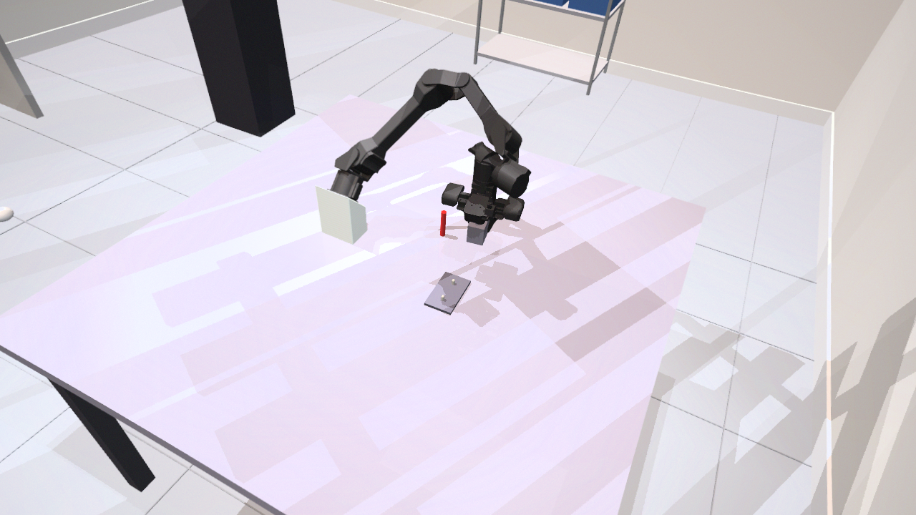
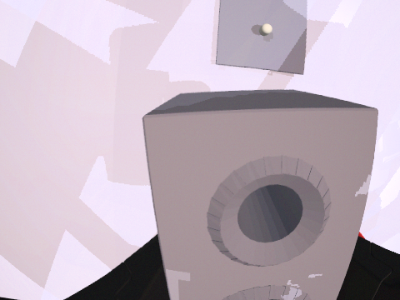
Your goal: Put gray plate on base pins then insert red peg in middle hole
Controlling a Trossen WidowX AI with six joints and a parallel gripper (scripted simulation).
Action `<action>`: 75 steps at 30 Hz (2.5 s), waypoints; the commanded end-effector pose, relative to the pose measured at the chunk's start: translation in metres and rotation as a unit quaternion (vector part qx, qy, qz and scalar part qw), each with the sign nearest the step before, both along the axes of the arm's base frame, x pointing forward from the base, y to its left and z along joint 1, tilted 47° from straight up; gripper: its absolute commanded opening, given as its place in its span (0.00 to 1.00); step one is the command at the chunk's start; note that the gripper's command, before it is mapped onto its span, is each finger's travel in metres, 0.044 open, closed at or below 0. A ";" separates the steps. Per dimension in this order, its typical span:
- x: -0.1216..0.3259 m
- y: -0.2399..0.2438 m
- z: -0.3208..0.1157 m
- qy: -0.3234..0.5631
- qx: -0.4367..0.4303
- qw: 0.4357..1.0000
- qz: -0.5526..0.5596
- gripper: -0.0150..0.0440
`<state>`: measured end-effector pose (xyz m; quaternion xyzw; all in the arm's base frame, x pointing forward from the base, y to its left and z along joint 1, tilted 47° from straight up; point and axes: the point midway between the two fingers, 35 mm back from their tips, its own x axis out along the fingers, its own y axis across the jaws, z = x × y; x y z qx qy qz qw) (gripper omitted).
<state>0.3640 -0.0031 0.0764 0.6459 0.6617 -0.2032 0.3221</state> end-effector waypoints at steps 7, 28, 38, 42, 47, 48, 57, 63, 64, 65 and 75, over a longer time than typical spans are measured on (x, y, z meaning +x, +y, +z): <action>0.000 -0.012 -0.036 0.015 -0.001 1.000 -0.011 0.25; -0.007 -0.030 -0.101 0.036 0.000 0.999 -0.032 0.25; -0.015 -0.037 -0.131 0.046 0.001 0.998 -0.041 0.25; -0.015 -0.037 -0.133 0.047 0.001 0.998 -0.042 0.25; -0.015 -0.037 -0.133 0.047 0.001 0.998 -0.042 0.25; -0.015 -0.037 -0.133 0.047 0.001 0.998 -0.042 0.25; -0.015 -0.037 -0.133 0.047 0.001 0.998 -0.042 0.25; -0.015 -0.037 -0.133 0.047 0.001 0.998 -0.042 0.25; -0.015 -0.037 -0.133 0.047 0.001 0.998 -0.042 0.25; -0.015 -0.037 -0.133 0.047 0.001 0.998 -0.042 0.25; -0.016 -0.031 -0.140 0.047 0.001 0.998 -0.042 0.25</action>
